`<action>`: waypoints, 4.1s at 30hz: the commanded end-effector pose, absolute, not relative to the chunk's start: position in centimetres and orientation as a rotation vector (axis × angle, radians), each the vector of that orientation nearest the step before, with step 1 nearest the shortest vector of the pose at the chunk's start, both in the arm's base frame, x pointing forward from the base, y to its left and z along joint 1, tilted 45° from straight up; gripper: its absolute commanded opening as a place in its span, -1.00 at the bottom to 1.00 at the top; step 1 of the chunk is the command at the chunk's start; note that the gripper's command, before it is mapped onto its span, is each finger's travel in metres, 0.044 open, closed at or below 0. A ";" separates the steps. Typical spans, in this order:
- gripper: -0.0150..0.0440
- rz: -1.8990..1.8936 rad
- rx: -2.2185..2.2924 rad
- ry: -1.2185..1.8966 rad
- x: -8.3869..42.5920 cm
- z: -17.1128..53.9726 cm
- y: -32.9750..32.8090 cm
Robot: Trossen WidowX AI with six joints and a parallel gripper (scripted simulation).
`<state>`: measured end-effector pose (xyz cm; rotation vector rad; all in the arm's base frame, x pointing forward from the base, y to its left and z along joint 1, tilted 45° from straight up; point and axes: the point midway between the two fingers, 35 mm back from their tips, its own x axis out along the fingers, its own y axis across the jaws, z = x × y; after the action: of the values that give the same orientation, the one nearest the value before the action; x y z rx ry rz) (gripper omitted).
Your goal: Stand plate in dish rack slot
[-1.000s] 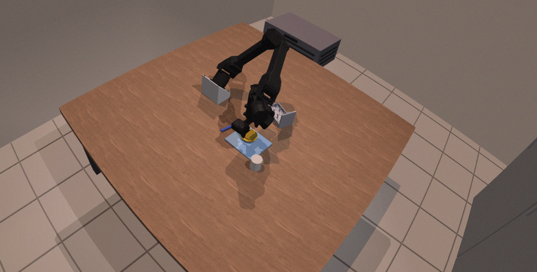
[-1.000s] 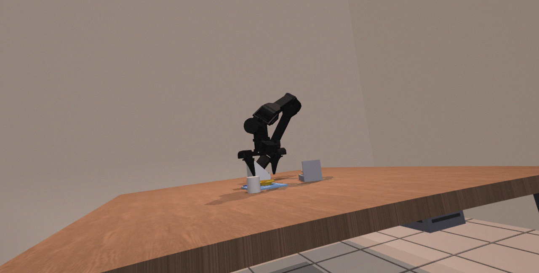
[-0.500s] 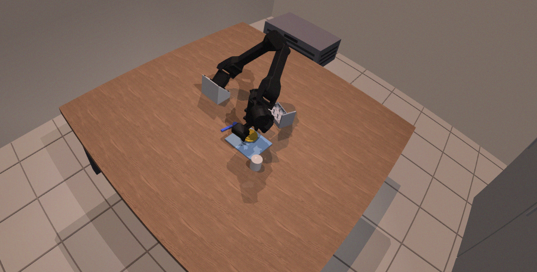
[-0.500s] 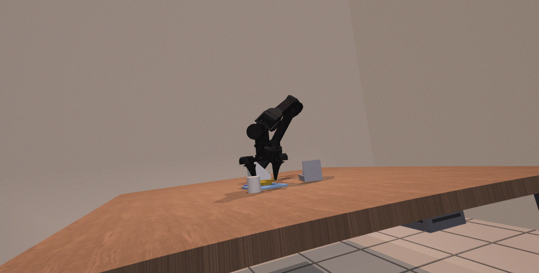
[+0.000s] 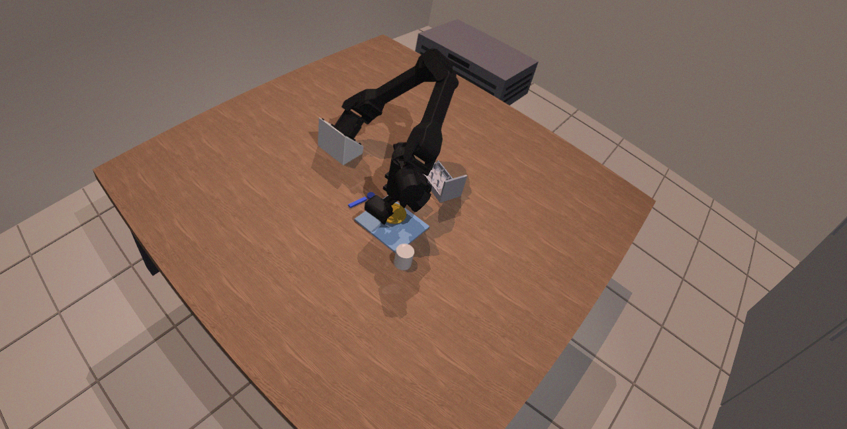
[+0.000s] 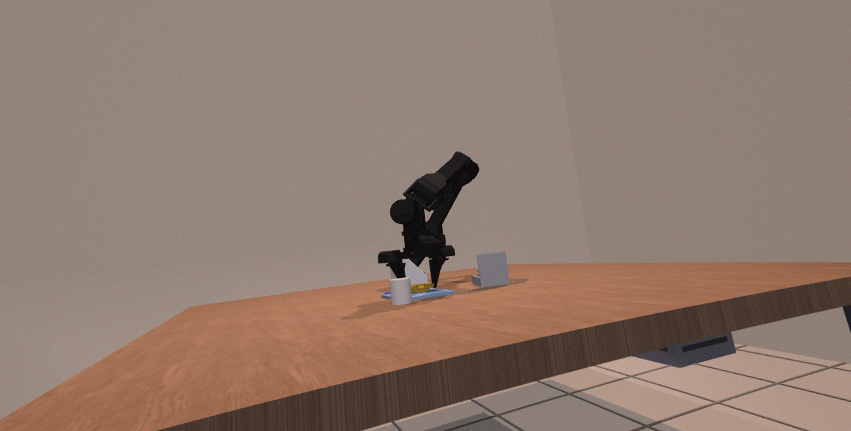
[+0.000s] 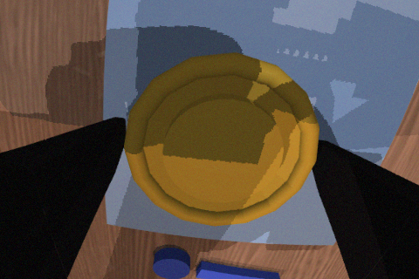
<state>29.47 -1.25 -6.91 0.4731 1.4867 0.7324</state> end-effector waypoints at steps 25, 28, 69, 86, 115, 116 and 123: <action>-0.49 0.726 0.482 1.493 30.5 -1.6 -6.9; -0.49 0.727 0.482 1.493 30.5 -0.5 -7.9; -0.49 -0.168 1.277 1.801 26.1 11.8 0.0; -0.49 -0.734 1.676 1.826 21.3 15.7 4.5; -0.49 -1.057 1.482 1.688 16.7 13.3 6.6; -0.49 -1.056 1.455 1.677 16.6 13.0 6.5; -0.49 -1.033 1.281 1.586 16.2 11.3 6.3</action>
<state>16.52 6.49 12.10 1.3634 1.6433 -1.0459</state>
